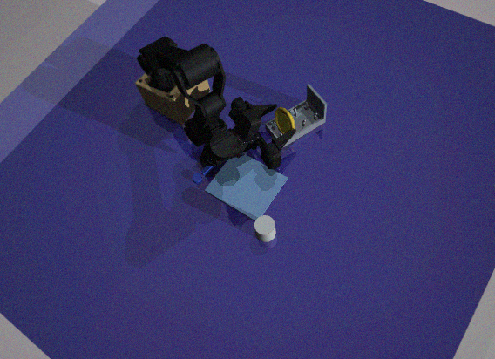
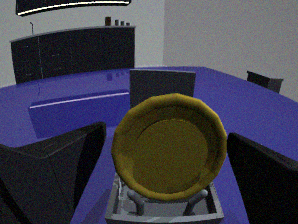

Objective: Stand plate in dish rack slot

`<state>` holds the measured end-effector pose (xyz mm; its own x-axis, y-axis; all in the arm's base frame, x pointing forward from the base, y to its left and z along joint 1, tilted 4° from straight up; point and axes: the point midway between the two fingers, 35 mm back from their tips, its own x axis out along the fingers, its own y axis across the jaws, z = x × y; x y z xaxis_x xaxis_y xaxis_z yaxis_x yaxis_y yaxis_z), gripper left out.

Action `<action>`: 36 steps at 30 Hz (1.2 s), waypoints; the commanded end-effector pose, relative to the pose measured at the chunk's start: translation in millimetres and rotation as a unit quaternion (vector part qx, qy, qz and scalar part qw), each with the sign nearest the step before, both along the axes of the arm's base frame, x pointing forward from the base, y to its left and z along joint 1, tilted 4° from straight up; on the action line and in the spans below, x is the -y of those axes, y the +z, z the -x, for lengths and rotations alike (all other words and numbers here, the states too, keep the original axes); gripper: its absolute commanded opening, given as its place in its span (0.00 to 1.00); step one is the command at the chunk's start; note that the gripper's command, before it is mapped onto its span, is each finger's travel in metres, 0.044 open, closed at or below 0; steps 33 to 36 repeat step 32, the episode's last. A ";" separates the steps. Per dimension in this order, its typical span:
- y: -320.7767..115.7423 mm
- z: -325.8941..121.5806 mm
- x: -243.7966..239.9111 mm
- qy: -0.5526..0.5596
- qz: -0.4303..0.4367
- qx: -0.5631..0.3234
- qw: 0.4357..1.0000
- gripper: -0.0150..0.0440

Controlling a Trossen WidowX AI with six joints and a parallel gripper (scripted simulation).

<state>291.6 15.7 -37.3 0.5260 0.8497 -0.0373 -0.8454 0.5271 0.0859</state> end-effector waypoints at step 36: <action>108.4 -79.3 54.2 -0.158 -0.028 -0.137 0.977 0.93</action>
